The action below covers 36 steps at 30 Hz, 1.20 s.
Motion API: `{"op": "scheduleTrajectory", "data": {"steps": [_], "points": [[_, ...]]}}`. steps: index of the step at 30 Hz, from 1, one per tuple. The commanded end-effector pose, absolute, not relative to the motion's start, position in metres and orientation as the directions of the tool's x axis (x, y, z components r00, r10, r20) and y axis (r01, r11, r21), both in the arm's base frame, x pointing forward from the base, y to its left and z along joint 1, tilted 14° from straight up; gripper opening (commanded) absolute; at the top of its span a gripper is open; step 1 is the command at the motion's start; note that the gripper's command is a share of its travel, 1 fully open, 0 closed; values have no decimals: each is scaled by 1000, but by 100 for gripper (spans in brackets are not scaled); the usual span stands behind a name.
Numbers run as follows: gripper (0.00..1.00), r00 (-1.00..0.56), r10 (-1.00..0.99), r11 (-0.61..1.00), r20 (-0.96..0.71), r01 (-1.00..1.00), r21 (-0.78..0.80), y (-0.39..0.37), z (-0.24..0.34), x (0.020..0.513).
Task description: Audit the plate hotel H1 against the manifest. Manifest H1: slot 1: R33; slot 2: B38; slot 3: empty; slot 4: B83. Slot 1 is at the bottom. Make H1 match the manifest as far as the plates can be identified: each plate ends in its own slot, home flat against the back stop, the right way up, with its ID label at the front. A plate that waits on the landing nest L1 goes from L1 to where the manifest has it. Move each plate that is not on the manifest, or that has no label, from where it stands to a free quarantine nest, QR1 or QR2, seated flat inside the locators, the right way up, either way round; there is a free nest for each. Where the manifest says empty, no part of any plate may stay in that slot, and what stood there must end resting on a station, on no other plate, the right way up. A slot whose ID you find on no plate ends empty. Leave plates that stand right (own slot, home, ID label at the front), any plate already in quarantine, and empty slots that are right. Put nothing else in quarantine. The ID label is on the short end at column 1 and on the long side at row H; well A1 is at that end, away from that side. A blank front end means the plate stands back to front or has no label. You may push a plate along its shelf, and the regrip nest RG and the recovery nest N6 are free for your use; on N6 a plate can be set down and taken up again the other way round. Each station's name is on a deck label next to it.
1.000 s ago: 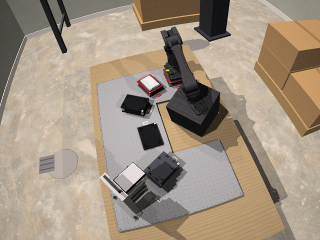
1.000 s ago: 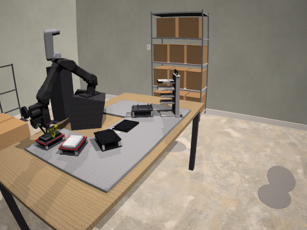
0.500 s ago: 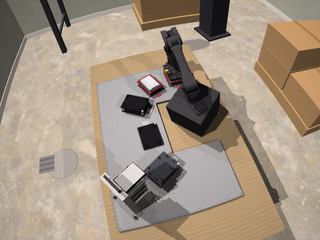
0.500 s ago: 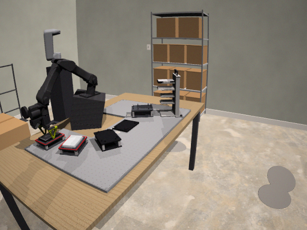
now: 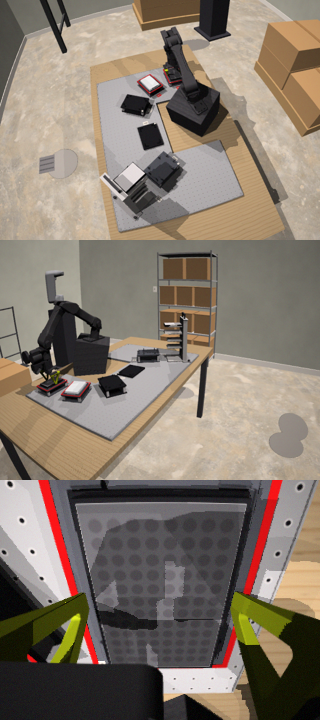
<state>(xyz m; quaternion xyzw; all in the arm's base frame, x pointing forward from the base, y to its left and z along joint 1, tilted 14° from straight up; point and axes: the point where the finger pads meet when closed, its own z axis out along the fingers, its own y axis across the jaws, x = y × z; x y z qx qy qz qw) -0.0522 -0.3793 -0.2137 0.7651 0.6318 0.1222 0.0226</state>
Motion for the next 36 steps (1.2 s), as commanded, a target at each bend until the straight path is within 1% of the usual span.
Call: {"op": "scheduleTrajectory", "data": {"steps": [1, 6, 19, 21, 25, 27, 36], "points": [[100, 180, 975, -203, 127, 960, 193, -391, -191, -62], [100, 180, 975, -204, 133, 960, 191, -390, -182, -63], [100, 181, 977, -199, 110, 962, 185, -402, -137, -76], [100, 176, 975, -200, 137, 961, 190, -393, -147, -68], [100, 179, 972, -207, 153, 960, 187, -383, -138, -73], [100, 181, 977, -199, 110, 962, 185, -400, -126, -78], [100, 181, 977, -199, 110, 962, 185, -402, -103, -83]]}}
